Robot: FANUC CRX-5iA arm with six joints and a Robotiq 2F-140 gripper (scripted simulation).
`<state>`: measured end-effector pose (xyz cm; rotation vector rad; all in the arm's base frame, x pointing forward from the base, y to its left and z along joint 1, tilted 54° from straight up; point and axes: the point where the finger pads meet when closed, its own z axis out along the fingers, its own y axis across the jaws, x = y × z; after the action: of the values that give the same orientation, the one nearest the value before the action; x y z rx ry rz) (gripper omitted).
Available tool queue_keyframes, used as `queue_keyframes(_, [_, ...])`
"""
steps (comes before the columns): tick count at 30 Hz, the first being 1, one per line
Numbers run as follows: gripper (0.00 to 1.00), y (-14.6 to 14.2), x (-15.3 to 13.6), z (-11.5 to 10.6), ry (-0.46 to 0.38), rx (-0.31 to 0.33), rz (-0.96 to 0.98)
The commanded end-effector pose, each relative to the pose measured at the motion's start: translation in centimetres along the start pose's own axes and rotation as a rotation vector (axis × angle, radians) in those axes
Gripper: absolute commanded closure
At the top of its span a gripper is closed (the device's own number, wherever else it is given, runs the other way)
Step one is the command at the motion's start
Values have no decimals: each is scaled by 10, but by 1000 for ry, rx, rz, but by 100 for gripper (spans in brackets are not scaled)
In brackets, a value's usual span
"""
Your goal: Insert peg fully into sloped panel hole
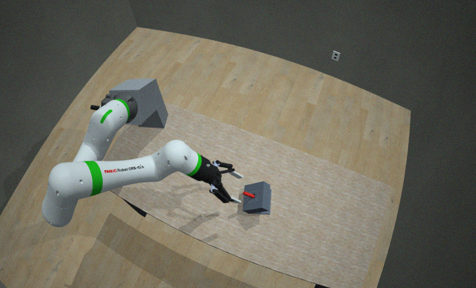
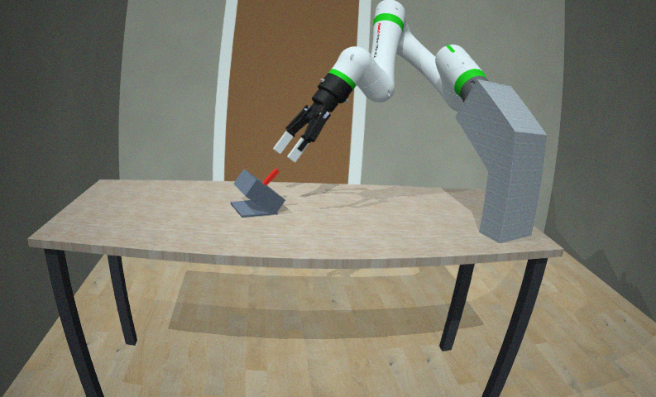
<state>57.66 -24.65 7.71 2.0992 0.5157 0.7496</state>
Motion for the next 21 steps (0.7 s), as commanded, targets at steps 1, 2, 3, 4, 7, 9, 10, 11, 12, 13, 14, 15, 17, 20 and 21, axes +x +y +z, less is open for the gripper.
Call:
queue_keyframes(1, [22, -1, 0, -10, 0, 0, 0])
queue_keyframes(2, [20, -1, -1, -13, 0, 0, 0])
queue_keyframes(3, [18, -1, 0, -13, 0, 0, 0])
queue_keyframes(4, [16, -1, 0, -15, 0, 1, 0])
queue_keyframes(7, [11, 0, 0, -22, 0, 1, 0])
queue_keyframes(9, [7, 0, 0, -25, 0, 1, 0])
queue_keyframes(10, [6, 0, 0, -25, 1, 1, 0])
queue_keyframes(11, [4, 0, 0, -25, 1, 1, 0])
queue_keyframes(12, [2, 0, 0, -25, 1, 1, 0])
queue_keyframes(13, [0, 0, 0, -25, 1, 1, 0])
queue_keyframes(14, [0, 0, 0, -25, 1, 1, 0])
queue_keyframes(15, [0, 0, 0, -25, 1, 1, 0])
queue_keyframes(17, [0, 0, 0, -25, 1, 1, 0])
queue_keyframes(20, [0, 0, 0, -25, 1, 1, 0])
queue_keyframes(21, [0, 0, 0, -25, 1, 1, 0])
